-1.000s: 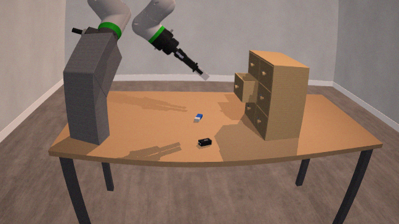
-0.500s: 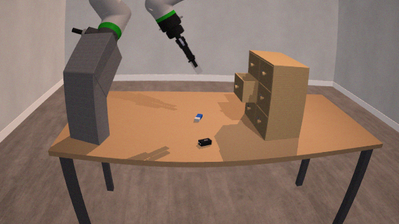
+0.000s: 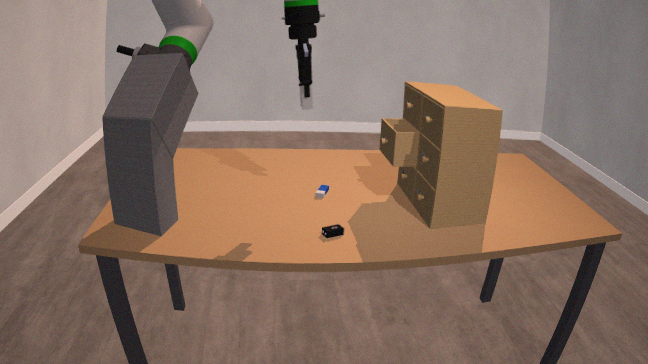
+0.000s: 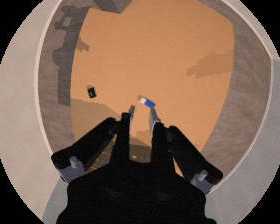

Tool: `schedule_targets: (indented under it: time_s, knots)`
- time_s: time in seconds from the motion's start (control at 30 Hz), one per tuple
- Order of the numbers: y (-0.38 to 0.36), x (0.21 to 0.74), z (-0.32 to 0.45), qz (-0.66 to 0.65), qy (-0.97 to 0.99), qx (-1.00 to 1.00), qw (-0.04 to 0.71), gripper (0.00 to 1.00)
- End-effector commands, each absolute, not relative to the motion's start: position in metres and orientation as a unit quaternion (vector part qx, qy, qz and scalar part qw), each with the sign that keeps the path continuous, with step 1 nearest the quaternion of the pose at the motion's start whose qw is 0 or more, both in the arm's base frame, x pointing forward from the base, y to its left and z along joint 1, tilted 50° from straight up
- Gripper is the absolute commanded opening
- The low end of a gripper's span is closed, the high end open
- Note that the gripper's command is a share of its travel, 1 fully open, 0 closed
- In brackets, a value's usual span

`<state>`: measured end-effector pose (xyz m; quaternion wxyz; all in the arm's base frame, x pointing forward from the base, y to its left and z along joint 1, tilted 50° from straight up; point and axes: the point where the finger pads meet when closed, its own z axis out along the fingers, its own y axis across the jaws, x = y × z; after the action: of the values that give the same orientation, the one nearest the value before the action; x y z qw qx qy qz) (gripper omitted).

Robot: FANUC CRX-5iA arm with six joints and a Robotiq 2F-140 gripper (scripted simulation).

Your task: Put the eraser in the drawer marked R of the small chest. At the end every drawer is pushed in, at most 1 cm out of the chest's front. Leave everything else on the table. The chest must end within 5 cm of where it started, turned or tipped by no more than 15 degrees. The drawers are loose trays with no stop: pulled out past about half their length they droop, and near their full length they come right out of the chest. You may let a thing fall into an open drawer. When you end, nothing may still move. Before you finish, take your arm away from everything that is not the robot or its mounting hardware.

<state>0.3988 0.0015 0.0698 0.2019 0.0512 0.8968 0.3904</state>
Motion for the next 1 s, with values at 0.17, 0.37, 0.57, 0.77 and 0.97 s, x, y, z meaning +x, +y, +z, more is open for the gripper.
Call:
schedule_targets:
  time_s: [0.17,0.37,0.57,0.77,0.97]
  knots:
    - [0.0034,0.3923,0.0717,0.396,0.904,0.036,0.157,0.2]
    - [0.0034,0.3923,0.0717,0.396,0.904,0.036,0.157,0.2]
    - [0.0034,0.3923,0.0717,0.396,0.904,0.036,0.157,0.2]
    - [0.0041,0.393,0.0712,0.396,0.904,0.033,0.158,0.2]
    - [0.0084,0.3968,0.0684,0.393,0.905,0.016,0.165,0.2]
